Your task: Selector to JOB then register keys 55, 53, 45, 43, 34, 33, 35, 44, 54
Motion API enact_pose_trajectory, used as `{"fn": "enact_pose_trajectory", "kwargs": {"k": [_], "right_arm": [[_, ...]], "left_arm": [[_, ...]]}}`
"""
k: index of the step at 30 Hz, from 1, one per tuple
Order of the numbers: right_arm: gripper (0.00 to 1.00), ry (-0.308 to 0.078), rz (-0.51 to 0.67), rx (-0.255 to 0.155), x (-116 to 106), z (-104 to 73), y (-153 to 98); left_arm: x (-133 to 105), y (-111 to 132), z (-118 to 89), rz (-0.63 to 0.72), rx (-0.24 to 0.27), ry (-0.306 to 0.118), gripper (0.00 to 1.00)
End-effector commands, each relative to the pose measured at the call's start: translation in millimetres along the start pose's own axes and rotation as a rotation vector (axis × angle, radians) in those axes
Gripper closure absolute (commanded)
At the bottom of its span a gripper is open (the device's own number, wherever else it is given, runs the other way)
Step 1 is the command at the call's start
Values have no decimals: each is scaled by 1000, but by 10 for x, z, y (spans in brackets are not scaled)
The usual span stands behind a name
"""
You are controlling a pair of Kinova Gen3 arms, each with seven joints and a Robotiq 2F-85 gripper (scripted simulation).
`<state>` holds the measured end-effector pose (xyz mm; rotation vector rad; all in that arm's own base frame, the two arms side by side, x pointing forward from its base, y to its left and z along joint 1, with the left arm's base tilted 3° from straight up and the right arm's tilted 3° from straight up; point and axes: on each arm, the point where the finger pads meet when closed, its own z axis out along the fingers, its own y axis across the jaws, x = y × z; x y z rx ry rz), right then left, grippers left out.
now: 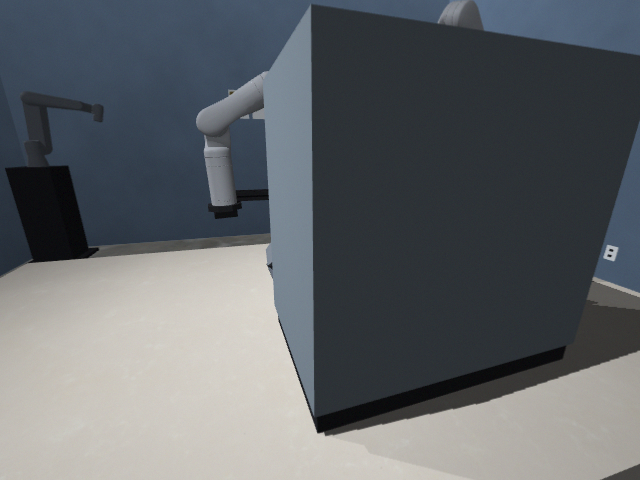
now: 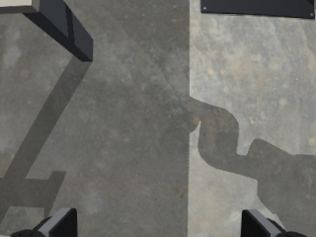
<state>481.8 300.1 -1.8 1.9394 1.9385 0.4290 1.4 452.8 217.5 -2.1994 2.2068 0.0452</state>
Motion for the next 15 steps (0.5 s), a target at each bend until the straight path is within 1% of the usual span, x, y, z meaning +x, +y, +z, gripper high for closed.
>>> {"fn": "enact_pose_trajectory", "kwargs": {"k": [1, 8, 15], "right_arm": [[903, 1, 1, -1, 4, -6, 8], [903, 1, 1, -1, 4, -24, 8], [903, 1, 1, -1, 4, -106, 8]], "left_arm": [[-4, 1, -7, 0, 0, -2, 2], [-4, 1, -7, 0, 0, -2, 2], [-4, 1, -7, 0, 0, -2, 2]]}}
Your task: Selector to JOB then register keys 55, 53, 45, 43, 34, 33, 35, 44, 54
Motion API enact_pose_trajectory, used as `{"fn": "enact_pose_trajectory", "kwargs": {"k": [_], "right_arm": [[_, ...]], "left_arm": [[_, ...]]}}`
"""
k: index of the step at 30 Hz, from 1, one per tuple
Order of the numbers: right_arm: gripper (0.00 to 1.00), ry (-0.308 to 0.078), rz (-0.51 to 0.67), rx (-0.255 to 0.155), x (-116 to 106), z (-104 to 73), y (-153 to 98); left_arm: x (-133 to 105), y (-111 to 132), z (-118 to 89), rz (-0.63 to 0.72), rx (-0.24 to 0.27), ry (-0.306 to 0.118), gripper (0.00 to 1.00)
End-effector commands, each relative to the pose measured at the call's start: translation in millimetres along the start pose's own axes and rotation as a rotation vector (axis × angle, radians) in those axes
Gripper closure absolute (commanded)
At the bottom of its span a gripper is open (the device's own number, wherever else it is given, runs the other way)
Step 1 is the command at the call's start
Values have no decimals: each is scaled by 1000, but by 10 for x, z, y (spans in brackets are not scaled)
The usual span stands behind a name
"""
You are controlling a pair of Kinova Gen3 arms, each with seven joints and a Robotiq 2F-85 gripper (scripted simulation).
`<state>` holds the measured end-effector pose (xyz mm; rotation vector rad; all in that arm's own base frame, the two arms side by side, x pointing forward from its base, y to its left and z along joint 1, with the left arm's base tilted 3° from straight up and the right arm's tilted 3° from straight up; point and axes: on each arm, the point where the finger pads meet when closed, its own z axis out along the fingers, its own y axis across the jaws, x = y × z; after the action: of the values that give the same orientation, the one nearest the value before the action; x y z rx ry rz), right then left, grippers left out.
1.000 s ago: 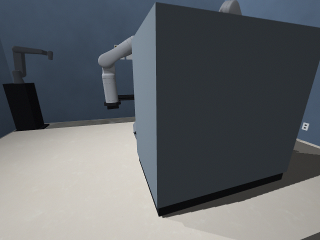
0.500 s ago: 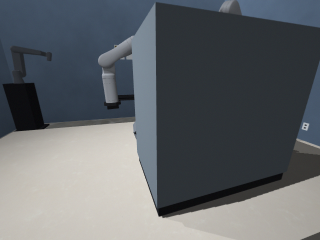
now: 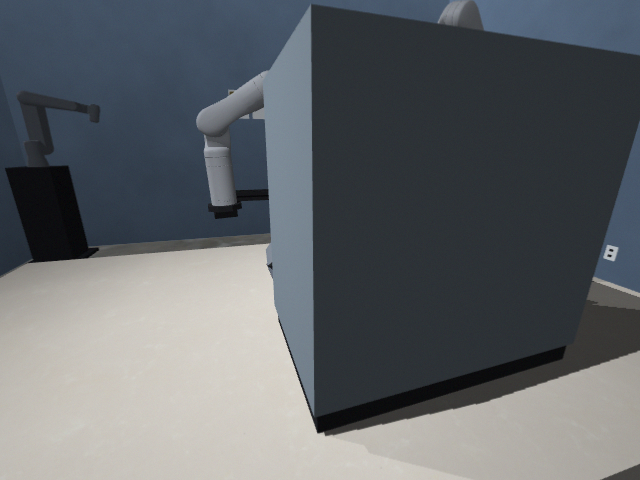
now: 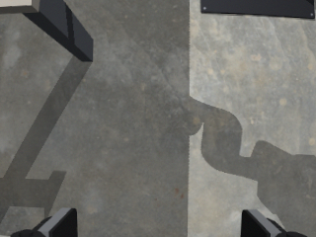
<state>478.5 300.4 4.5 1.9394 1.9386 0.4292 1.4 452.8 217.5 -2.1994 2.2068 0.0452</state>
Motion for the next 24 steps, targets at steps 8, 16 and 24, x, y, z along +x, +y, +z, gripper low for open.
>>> {"fn": "enact_pose_trajectory", "kwargs": {"k": [8, 16, 24], "right_arm": [[903, 1, 1, -1, 4, -136, 8], [903, 1, 1, -1, 4, -239, 8], [903, 1, 1, -1, 4, -262, 8]], "left_arm": [[-4, 1, -7, 0, 0, -2, 2], [-4, 1, -7, 0, 0, -2, 2], [-4, 1, -7, 0, 0, -2, 2]]}}
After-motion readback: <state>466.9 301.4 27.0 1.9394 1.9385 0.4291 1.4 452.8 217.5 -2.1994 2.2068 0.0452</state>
